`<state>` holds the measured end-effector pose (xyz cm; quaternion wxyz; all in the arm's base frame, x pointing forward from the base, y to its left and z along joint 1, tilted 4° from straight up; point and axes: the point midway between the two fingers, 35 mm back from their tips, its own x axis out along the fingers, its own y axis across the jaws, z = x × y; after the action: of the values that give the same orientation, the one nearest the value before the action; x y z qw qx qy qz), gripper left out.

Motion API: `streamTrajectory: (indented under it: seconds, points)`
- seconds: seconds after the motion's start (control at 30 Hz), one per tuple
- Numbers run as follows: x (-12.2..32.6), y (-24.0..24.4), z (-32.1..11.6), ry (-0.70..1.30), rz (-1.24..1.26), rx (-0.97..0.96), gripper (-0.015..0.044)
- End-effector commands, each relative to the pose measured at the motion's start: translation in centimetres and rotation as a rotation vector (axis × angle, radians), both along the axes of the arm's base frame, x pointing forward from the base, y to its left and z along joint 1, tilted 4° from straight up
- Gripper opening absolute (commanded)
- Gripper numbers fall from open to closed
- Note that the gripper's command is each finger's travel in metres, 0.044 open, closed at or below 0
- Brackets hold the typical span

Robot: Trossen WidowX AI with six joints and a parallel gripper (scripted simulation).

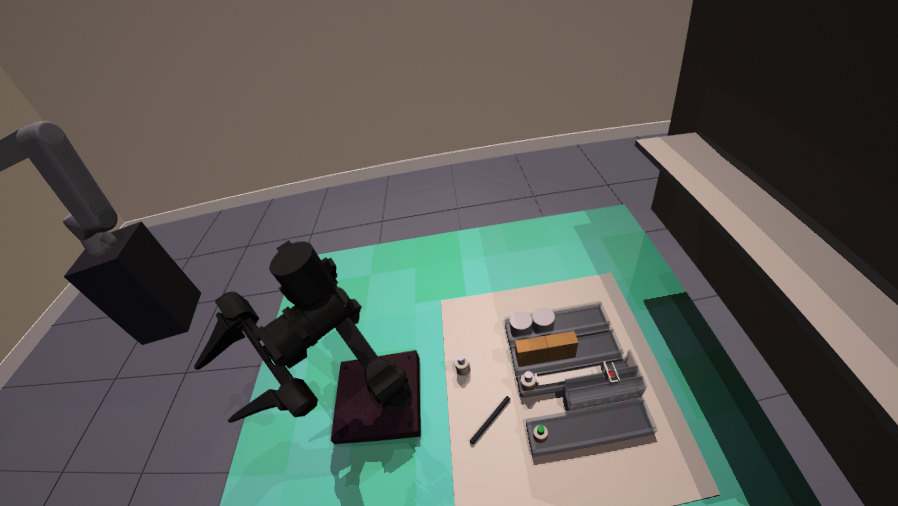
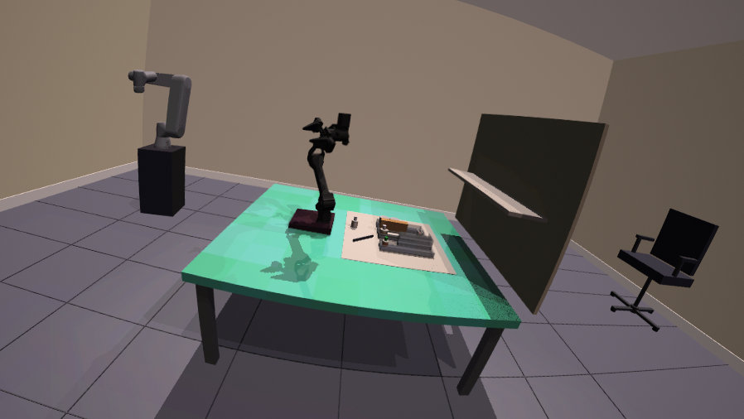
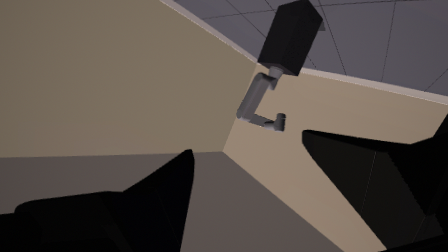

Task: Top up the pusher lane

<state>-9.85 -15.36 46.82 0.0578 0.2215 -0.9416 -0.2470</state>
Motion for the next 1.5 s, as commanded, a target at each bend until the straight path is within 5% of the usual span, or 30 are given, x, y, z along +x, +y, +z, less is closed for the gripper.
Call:
streamTrajectory:
  seconds: [0.0, 0.43, 0.87, 1.2, 1.47]
  points:
    - [0.2, -0.2, -0.1, 0.006, 0.011, 0.013, 0.0426]
    - [16.3, -9.2, -9.4, 0.690, 0.832, 0.864, 0.0440]
    - [30.7, -2.4, -22.4, 1.766, 1.542, 1.324, 0.0440]
    - [33.2, 9.6, -31.7, 2.847, 1.947, 1.236, 0.0440]
    - [29.0, 18.7, -36.8, 3.768, 2.113, 0.649, 0.0440]
